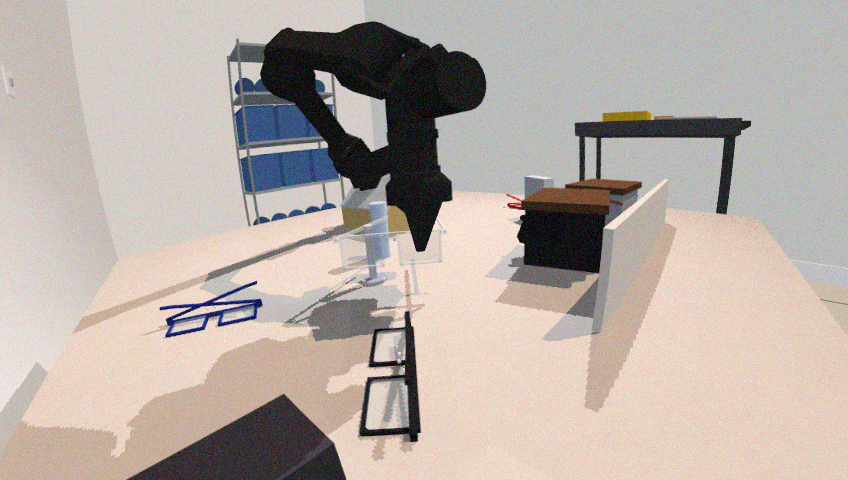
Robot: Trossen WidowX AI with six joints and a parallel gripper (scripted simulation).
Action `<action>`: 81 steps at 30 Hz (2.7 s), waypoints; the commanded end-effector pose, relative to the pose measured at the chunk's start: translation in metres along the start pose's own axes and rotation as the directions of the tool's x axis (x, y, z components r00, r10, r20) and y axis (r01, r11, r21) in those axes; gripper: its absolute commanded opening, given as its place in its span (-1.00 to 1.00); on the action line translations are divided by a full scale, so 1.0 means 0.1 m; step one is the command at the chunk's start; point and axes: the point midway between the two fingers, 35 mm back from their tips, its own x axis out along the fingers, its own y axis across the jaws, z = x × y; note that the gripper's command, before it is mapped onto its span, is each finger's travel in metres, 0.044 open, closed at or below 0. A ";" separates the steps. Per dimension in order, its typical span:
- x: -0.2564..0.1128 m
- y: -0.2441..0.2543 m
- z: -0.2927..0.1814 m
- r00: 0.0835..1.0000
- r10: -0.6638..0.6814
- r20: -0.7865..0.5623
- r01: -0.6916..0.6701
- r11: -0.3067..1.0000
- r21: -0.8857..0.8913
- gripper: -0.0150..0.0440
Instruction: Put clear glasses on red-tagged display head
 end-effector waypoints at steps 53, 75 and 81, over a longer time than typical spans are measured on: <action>0.01 0.09 -0.30 1.000 -0.003 -0.002 0.003 1.000 0.002 -0.49; 0.01 0.09 -0.24 1.000 -0.003 -0.001 0.003 1.000 0.002 -0.49; 0.00 0.09 -0.21 1.000 -0.003 -0.001 0.003 1.000 0.002 -0.49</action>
